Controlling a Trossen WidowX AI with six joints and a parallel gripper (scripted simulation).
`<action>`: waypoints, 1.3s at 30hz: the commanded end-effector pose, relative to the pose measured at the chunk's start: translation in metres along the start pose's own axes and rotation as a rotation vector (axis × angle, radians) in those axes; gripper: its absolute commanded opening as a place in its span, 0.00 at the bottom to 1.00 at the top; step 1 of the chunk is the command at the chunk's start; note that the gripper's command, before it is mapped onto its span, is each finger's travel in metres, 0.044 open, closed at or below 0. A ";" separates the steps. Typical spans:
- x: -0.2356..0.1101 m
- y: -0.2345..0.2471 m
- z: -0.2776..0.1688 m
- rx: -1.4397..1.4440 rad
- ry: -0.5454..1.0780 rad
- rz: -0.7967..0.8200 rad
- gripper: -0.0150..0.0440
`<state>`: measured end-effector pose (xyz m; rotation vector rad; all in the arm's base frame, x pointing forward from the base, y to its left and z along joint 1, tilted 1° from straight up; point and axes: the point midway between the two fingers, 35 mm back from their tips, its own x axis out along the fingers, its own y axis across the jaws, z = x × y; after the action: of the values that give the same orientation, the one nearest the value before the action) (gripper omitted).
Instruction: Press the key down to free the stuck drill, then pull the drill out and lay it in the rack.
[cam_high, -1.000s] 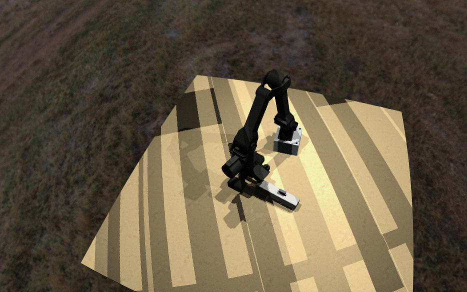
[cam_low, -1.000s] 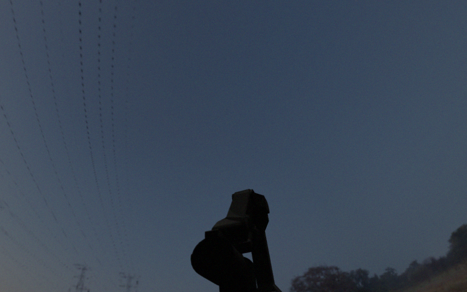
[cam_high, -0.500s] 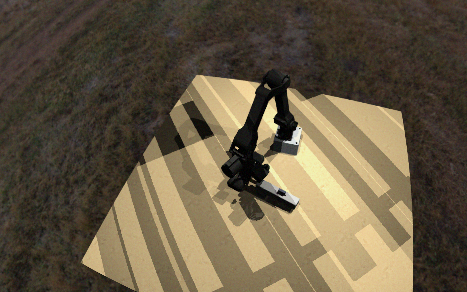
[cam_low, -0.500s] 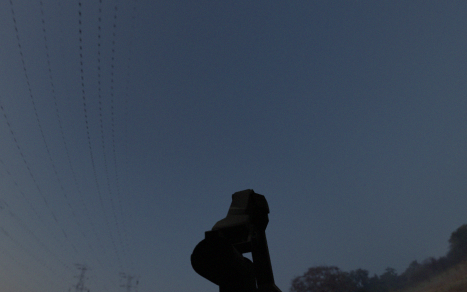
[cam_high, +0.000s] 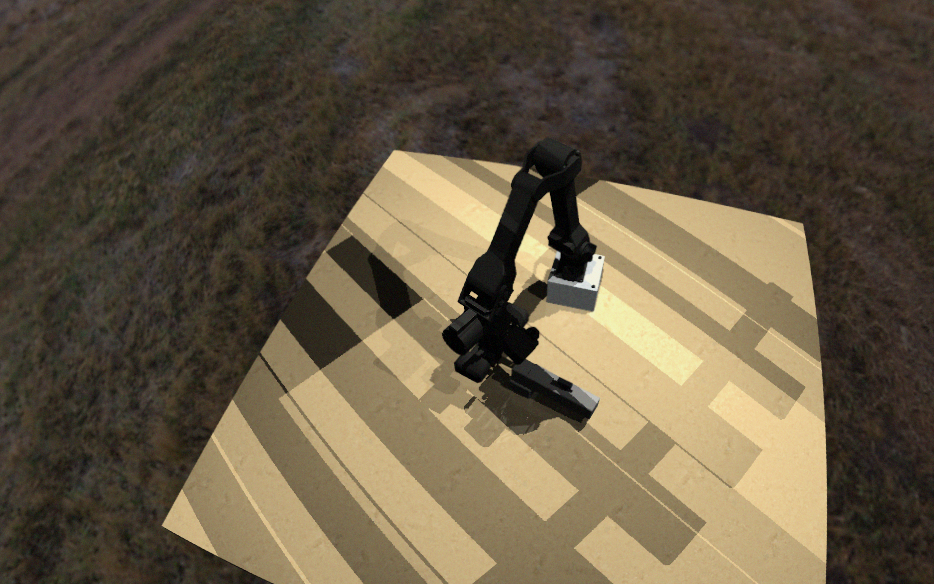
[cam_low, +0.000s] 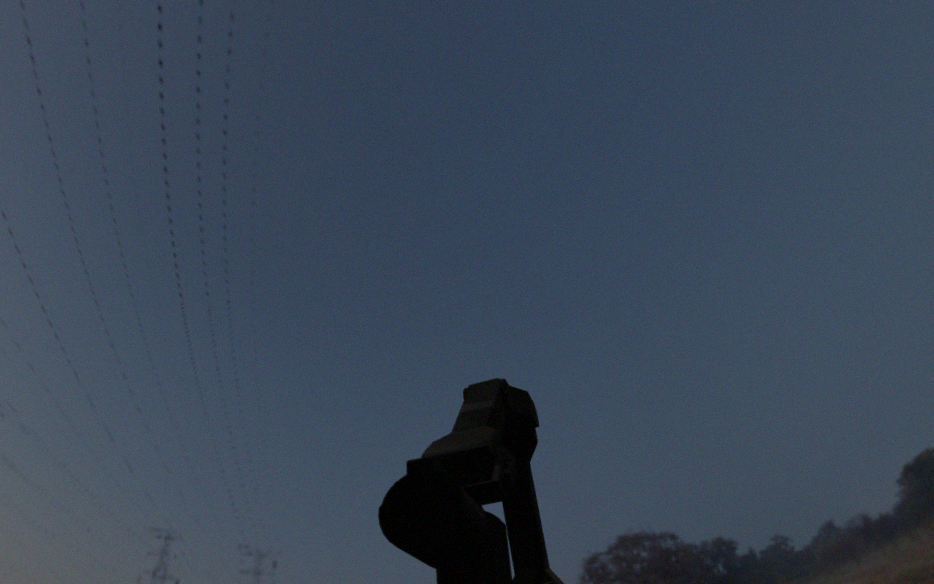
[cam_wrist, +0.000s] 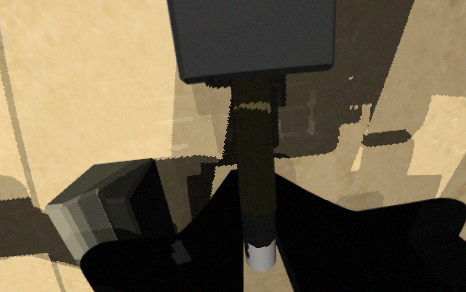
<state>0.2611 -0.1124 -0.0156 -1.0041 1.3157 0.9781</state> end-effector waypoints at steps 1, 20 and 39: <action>0.000 0.000 -0.005 -0.002 -0.001 0.001 0.25; -0.001 0.000 -0.032 -0.002 0.002 0.001 0.25; -0.003 0.000 -0.059 -0.002 0.004 0.001 0.25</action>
<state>0.2456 -0.1637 -0.0132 -1.0043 1.3196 0.9771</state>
